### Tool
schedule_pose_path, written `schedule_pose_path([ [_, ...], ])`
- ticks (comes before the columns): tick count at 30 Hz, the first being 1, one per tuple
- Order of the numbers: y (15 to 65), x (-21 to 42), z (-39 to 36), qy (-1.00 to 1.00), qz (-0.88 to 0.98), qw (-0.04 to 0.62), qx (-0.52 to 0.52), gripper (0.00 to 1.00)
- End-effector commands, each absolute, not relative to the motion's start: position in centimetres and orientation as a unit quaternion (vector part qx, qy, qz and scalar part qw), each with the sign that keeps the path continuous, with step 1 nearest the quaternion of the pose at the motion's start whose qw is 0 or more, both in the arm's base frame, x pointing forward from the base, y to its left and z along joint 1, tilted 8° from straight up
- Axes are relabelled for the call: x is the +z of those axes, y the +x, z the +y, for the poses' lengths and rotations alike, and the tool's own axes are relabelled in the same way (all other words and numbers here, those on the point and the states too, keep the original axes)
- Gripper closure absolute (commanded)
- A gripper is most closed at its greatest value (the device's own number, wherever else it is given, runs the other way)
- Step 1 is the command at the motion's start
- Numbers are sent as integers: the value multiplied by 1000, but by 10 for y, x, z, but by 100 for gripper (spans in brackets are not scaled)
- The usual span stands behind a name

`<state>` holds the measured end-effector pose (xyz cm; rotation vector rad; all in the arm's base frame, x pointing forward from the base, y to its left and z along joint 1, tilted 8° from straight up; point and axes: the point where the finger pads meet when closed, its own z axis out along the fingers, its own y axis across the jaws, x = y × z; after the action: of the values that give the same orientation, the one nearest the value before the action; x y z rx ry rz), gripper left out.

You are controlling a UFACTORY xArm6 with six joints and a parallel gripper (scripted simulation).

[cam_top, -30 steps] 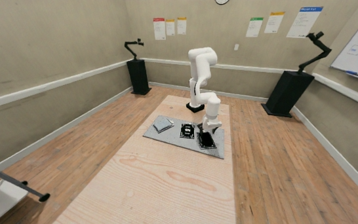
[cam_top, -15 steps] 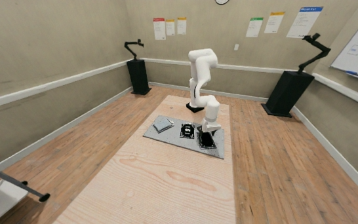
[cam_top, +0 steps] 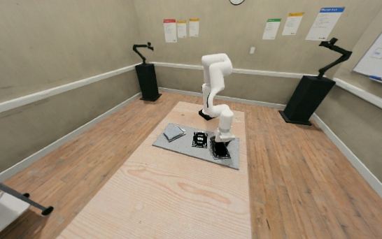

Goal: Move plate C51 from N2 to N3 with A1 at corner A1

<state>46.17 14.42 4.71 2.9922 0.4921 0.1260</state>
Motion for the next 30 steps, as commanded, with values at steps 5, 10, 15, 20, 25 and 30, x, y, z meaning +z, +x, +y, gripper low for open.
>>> schedule_pose_path([
  [5, 463, 48, 145, 984, 162, 53, 44, 0],
  [10, 464, 48, 145, 984, 162, 53, 44, 0],
  [15, 464, 45, 145, 984, 162, 53, 44, 0],
  [20, 464, 43, 144, 984, 162, 53, 44, 0],
  [25, 464, 39, 144, 984, 162, 53, 44, 0],
  [30, 465, 36, 144, 984, 162, 53, 44, 0],
])
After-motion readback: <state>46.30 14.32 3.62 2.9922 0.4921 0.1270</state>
